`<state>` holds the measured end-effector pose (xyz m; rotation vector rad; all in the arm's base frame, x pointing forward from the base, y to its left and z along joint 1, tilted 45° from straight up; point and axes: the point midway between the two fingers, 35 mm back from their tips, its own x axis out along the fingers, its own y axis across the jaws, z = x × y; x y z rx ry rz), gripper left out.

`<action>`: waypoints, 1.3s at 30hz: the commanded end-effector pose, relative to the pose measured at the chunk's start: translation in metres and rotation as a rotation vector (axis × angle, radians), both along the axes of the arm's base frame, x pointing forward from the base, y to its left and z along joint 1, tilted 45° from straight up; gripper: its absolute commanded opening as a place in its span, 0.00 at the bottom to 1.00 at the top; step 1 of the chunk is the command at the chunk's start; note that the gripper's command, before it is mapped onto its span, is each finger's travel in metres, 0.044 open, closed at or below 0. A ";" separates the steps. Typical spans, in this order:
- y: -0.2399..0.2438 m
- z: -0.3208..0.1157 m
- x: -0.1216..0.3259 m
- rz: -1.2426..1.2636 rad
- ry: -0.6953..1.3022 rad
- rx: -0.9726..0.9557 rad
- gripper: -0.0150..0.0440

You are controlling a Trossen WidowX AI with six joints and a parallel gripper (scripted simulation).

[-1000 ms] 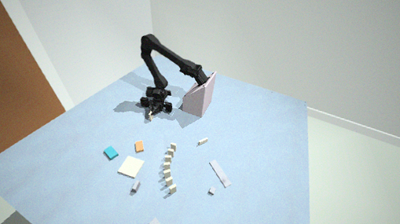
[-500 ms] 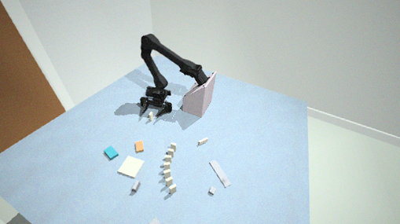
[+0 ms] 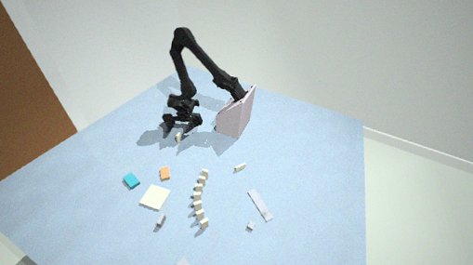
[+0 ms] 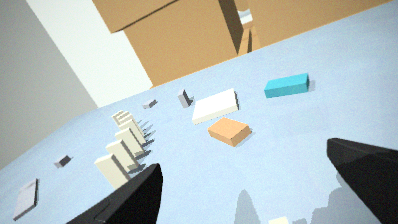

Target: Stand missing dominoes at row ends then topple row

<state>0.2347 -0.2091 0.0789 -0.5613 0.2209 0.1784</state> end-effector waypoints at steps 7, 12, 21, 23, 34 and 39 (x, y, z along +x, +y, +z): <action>0.008 0.002 0.056 -0.252 0.318 0.324 1.00; 0.017 0.001 0.066 -0.381 0.413 0.433 1.00; 0.039 0.000 0.065 -0.914 0.590 0.659 1.00; 0.042 0.002 0.057 -1.091 0.589 0.685 1.00; 0.035 0.037 0.008 -1.764 0.200 0.696 1.00; 0.035 0.038 0.008 -1.770 0.192 0.694 1.00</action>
